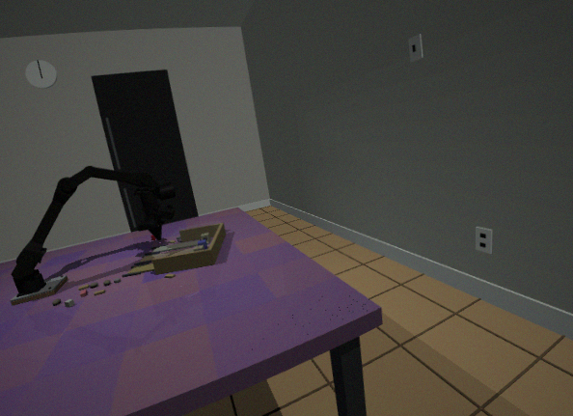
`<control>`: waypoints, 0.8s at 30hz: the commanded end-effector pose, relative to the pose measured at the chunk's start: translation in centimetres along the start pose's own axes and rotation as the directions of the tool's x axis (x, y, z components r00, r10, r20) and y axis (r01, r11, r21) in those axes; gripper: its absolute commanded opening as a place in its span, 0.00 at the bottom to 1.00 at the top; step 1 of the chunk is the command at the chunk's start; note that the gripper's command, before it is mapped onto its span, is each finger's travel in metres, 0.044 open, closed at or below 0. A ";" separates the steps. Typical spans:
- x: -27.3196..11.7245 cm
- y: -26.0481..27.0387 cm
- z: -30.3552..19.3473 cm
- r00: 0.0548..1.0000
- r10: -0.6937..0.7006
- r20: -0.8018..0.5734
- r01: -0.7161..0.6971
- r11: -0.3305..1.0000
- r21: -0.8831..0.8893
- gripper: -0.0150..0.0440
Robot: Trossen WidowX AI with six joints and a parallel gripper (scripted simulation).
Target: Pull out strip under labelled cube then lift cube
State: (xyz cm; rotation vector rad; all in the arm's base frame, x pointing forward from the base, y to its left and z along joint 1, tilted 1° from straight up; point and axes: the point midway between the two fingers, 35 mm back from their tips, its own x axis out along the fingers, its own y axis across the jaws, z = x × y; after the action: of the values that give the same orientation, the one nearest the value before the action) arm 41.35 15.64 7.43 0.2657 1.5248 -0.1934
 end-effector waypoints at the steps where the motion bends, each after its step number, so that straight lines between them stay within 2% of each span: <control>1: 1.1 -0.2 0.0 1.000 -0.009 -0.003 0.009 1.000 0.006 0.25; 24: 3.6 -0.5 -0.2 1.000 -0.009 -0.003 0.009 1.000 0.006 0.25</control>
State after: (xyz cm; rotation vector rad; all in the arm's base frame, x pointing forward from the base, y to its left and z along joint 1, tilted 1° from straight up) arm 41.19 15.46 4.01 0.2654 1.5305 -0.1982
